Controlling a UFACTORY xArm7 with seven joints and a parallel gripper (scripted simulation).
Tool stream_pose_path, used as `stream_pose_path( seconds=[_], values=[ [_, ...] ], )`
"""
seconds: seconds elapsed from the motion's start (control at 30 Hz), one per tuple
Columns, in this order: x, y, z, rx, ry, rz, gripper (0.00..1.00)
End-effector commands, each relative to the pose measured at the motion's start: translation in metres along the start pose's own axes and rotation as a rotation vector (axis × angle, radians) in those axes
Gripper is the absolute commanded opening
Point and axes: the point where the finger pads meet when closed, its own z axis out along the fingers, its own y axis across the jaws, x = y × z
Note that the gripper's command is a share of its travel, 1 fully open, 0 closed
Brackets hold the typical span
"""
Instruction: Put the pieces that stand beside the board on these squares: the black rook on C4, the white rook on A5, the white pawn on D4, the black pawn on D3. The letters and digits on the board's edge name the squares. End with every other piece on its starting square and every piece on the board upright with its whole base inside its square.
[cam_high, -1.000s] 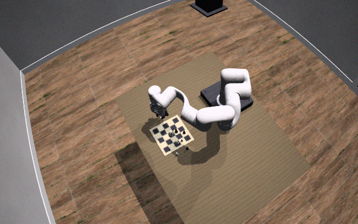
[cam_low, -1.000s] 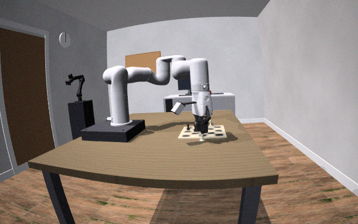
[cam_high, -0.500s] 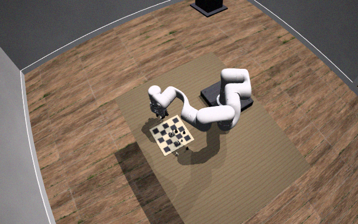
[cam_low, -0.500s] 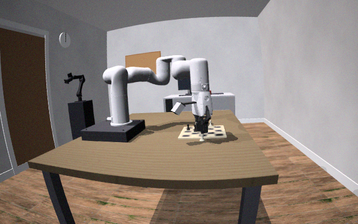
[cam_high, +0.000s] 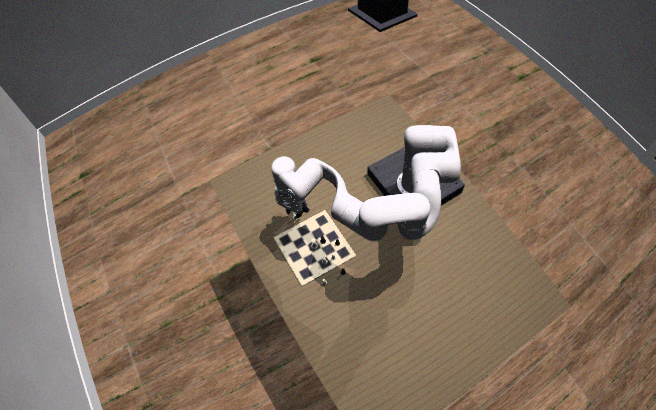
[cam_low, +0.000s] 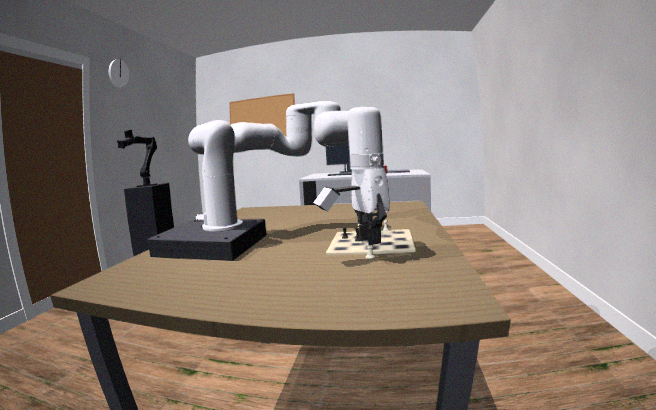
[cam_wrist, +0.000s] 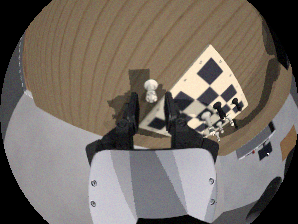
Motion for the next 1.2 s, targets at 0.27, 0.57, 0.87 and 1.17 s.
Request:
stream_pose_path(
  seconds=[0.27, 0.57, 0.87, 1.17],
  values=[
    [-0.001, -0.001, 0.013, 0.003, -0.002, 0.000, 0.37],
    [-0.001, -0.001, 0.027, 0.003, -0.002, 0.000, 0.37],
    [-0.001, -0.001, 0.028, 0.003, -0.002, 0.000, 0.37],
    [-0.001, -0.001, 0.028, 0.003, -0.002, 0.000, 0.37]
  ],
)
